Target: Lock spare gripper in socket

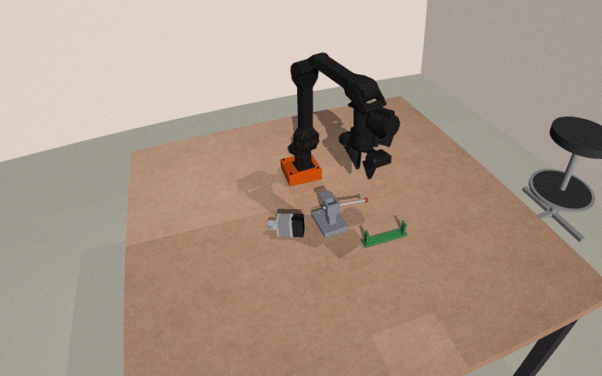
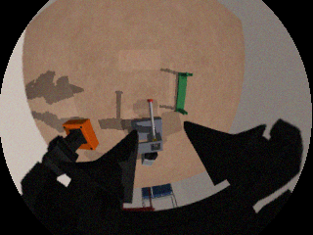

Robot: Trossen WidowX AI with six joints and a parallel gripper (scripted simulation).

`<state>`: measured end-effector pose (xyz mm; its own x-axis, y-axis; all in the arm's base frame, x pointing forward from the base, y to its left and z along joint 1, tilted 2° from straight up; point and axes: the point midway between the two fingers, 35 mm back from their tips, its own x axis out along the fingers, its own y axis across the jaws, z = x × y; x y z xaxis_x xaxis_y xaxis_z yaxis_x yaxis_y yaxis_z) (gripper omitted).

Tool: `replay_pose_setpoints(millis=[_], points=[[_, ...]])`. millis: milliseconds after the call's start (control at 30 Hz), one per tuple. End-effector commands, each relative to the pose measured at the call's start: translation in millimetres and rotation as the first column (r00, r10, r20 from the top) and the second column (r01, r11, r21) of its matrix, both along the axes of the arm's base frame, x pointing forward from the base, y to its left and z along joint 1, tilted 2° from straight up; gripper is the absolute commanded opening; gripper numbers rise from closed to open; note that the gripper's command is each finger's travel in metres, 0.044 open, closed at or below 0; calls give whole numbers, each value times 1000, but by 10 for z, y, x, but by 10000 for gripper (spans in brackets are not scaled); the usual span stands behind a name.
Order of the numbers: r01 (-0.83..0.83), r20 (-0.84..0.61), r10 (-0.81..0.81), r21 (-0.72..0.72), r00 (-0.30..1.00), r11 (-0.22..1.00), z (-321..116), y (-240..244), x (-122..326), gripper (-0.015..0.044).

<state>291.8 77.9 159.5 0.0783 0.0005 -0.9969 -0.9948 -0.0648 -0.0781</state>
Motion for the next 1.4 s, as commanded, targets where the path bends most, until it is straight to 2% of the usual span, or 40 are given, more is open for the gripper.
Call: replay_pose_setpoints(millis=[0,100,300,1367], points=[[21,-14,-21,-15,1000,1000,1,-49,-5,300],[31,-28,-31,-9,999,999,-133,-53,3,300],[73,-83,-71,16,994,997,-685,-83,-25,300],[74,-85,-73,17,994,997,-1171,-59,5,300]])
